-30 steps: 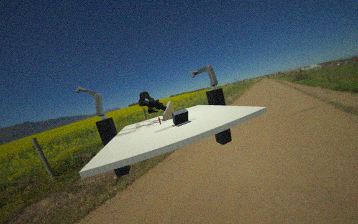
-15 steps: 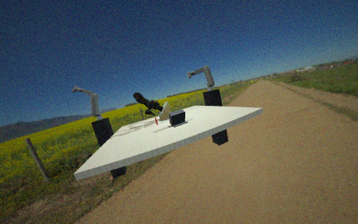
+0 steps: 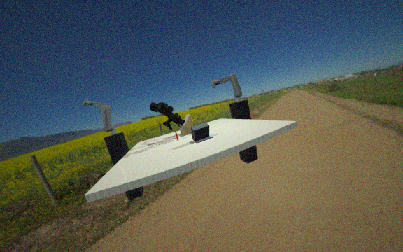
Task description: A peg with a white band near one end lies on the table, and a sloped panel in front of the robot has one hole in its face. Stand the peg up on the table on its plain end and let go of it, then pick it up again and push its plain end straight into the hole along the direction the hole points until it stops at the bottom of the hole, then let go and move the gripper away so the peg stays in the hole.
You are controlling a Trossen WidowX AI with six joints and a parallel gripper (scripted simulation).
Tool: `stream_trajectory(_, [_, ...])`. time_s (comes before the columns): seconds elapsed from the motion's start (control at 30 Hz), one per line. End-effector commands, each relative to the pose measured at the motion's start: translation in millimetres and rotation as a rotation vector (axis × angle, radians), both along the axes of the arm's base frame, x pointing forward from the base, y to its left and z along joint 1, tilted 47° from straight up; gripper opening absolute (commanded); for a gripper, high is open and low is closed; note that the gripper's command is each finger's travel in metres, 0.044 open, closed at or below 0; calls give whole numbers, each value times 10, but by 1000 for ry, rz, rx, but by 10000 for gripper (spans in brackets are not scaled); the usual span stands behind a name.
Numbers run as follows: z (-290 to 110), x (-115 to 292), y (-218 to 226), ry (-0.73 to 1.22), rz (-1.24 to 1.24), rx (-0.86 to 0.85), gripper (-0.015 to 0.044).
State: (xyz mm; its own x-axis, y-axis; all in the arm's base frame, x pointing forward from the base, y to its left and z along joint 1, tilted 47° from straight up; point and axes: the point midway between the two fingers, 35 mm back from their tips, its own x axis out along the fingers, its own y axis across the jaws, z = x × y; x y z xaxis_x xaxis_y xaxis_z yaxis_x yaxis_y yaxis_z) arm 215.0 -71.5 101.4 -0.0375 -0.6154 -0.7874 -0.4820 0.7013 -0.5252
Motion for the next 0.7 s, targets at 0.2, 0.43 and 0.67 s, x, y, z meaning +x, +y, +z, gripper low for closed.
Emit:
stream_trajectory(0.2, [86,131,11,4,25,-151,440])
stream_trajectory(0.43, [18,130,-60,6,27,-151,440])
stream_trajectory(0.67, [-59,127,-143,8,30,-151,440])
